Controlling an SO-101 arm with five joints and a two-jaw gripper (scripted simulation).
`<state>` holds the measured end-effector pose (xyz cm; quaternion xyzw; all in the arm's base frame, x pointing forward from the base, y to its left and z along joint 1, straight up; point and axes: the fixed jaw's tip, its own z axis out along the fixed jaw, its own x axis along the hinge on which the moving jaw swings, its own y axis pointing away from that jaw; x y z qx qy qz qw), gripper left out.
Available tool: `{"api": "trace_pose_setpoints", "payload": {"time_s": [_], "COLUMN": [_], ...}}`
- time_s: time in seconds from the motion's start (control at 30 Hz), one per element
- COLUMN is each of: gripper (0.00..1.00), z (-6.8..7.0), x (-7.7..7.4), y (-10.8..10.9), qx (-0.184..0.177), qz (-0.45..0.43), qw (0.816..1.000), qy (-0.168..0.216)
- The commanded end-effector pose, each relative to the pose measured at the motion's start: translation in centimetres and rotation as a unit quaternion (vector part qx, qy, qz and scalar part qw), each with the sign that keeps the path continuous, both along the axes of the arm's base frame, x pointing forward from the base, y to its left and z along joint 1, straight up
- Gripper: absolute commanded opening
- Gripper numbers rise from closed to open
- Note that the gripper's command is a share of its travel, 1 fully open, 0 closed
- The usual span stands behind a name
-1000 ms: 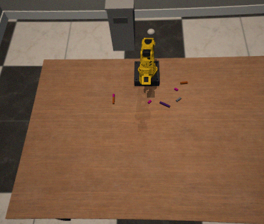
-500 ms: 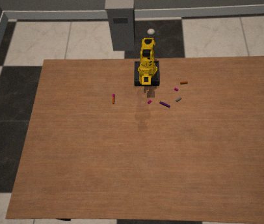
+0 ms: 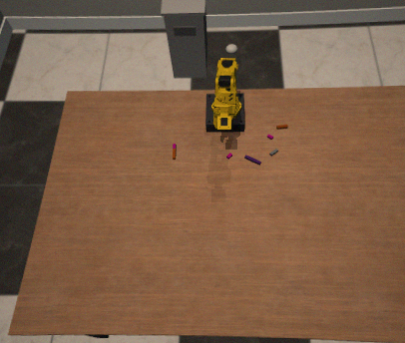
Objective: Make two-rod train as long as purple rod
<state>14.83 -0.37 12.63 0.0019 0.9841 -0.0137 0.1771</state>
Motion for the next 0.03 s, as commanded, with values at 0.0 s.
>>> {"api": "trace_pose_setpoints", "payload": {"time_s": [0.0], "gripper": [0.17], "z": [-0.29], "x": [-0.37], "y": [0.22], "qx": [0.003], "qz": [0.003], "qw": [1.0], "qy": [0.01]}}
